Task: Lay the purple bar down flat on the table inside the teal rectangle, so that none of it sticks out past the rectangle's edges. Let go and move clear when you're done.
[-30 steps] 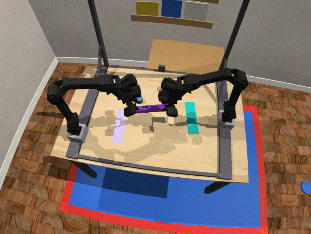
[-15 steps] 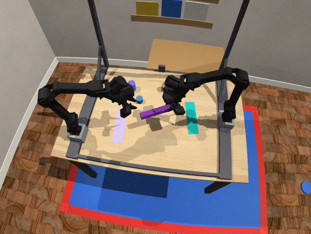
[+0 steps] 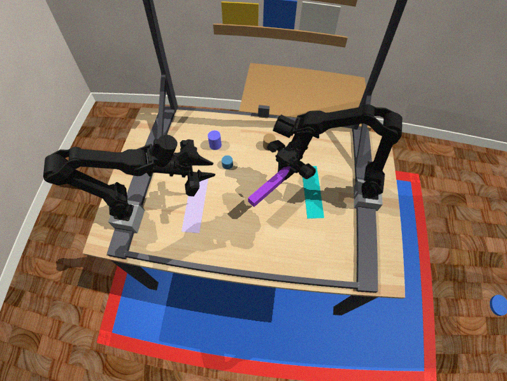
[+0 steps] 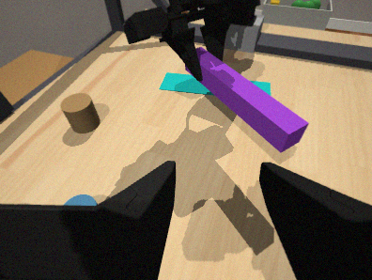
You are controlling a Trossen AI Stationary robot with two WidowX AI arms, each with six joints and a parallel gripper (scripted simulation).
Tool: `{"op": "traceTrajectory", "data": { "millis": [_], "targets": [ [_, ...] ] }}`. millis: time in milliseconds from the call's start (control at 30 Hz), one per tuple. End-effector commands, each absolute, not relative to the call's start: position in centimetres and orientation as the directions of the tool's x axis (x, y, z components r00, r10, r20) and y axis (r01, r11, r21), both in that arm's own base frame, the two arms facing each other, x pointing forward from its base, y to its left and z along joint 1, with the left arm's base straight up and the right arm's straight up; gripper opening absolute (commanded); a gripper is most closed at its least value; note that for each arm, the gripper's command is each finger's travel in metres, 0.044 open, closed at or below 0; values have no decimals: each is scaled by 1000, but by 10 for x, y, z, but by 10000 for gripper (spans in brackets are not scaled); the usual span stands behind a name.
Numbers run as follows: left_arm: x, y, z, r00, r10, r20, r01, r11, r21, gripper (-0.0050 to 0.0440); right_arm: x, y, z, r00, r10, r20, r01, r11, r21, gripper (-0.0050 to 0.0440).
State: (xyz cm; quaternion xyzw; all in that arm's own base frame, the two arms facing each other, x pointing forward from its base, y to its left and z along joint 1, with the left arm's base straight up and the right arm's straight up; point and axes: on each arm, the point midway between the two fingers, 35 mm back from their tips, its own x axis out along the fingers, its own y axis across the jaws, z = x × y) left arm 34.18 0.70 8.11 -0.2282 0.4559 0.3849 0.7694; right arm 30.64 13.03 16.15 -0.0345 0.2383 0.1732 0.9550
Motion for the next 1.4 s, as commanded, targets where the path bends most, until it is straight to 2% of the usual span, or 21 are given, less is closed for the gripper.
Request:
{"op": "traceTrajectory", "data": {
  "millis": [0,300,800,1367],
  "targets": [
    [341,0,86,264,421,-868,-869,494,-25,107,294,128,170,873,350,-339,-369,929,11,200],
    [320,-17,70,128,466,-875,-976,218,-27,107,275,121,167,904,372,-211,-381,925,-1,200],
    [287,-36,44,-57,473,-879,-991,-137,-10,107,274,120,170,908,374,-189,-381,925,-1,200],
    [259,-55,13,-80,473,-878,-985,-174,-3,107,275,120,169,908,371,-194,-378,926,1,200]
  ]
}}
